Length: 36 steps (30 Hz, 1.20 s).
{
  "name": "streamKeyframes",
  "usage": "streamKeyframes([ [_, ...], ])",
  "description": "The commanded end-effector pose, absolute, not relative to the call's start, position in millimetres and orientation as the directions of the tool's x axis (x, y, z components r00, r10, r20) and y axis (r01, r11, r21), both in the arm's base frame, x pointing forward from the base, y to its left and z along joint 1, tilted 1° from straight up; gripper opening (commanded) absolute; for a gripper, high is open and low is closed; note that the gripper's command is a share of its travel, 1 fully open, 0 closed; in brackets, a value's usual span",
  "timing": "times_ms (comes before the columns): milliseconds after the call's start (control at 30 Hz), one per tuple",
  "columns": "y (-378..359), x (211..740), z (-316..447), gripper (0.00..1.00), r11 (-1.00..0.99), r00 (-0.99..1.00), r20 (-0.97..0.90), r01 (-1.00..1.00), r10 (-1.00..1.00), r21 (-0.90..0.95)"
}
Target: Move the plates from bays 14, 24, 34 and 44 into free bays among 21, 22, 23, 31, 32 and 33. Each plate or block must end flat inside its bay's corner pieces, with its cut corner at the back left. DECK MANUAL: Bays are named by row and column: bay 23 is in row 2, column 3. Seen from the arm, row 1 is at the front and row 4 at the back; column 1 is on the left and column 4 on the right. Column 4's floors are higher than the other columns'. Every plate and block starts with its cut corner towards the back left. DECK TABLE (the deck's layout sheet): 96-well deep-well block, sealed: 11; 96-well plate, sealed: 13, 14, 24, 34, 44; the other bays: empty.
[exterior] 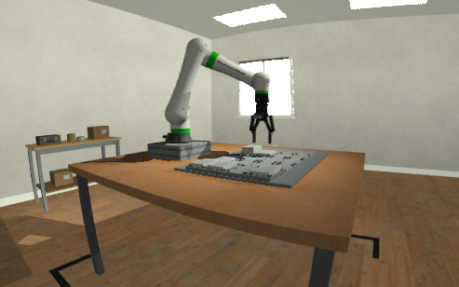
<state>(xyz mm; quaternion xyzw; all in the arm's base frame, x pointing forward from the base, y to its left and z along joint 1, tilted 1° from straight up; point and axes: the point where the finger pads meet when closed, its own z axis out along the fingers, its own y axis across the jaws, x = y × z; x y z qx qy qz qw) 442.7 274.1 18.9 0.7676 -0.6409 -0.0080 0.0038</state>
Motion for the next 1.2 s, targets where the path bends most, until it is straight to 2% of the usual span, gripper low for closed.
streamKeyframes([
  [0, 263.0, 443.1, 20.0, 0.7, -0.179, 0.179, -0.009, -0.984, -0.984, 0.014],
  [1167, 139.0, 438.9, 19.3, 0.7, -0.179, 0.179, -0.008, -0.984, -0.984, 0.014],
])
